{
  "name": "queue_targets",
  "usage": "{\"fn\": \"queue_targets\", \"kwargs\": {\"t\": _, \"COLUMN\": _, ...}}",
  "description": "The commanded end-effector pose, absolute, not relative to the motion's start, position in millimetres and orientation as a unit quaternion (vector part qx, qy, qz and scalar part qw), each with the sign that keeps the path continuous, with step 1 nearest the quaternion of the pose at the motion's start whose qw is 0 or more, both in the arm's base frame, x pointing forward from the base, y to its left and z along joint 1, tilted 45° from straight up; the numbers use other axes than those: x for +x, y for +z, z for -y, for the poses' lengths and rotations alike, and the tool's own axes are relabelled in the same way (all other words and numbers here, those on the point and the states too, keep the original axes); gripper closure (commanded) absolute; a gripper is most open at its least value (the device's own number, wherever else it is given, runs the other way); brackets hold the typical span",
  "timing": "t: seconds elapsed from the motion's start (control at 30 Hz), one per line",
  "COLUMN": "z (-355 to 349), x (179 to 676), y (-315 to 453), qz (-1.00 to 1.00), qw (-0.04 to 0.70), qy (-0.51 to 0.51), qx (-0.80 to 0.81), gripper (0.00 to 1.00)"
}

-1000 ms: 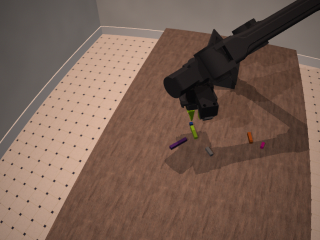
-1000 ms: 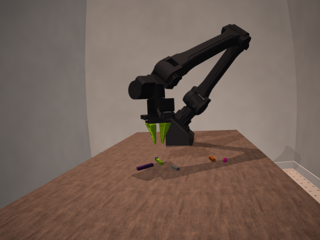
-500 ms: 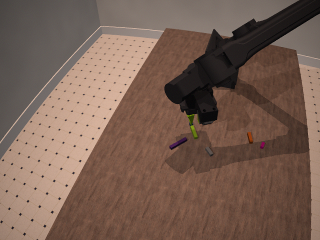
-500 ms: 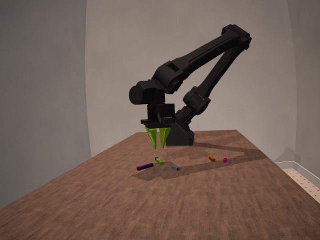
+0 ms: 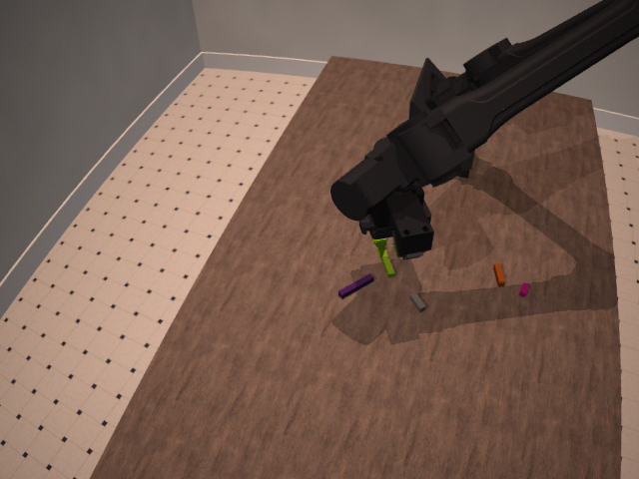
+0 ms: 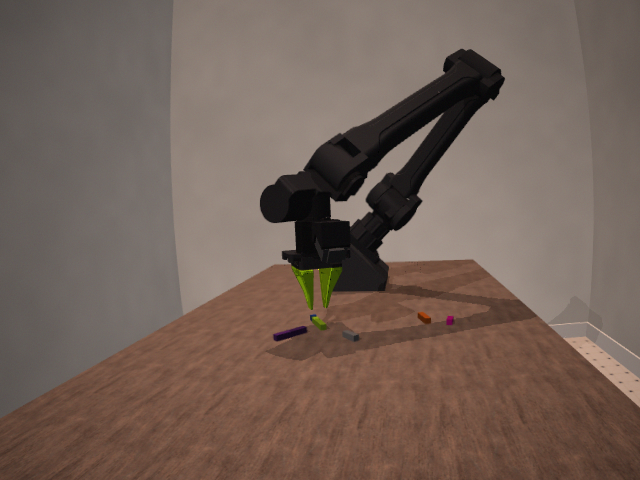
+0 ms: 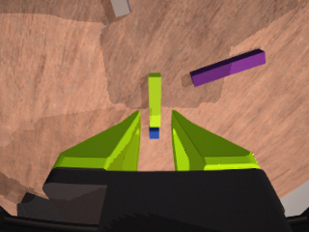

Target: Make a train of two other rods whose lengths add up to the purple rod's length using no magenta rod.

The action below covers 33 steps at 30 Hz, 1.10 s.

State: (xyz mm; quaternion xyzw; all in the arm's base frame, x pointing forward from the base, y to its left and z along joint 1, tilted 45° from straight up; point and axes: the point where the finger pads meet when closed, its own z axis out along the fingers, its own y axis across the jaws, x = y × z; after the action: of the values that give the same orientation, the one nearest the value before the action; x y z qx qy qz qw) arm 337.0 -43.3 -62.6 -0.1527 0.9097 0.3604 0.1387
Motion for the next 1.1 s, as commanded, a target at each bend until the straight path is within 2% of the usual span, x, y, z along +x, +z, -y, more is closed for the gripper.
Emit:
{"fn": "queue_targets", "kwargs": {"t": 0.0, "z": 33.7, "x": 337.0, "y": -70.5, "qz": -0.91, "qw": 0.132, "qy": 0.364, "qx": -0.149, "gripper": 0.76}}
{"fn": "queue_targets", "kwargs": {"t": 1.07, "z": 28.8, "x": 337.6, "y": -75.6, "qz": -0.91, "qw": 0.132, "qy": 0.364, "qx": -0.149, "gripper": 0.76}}
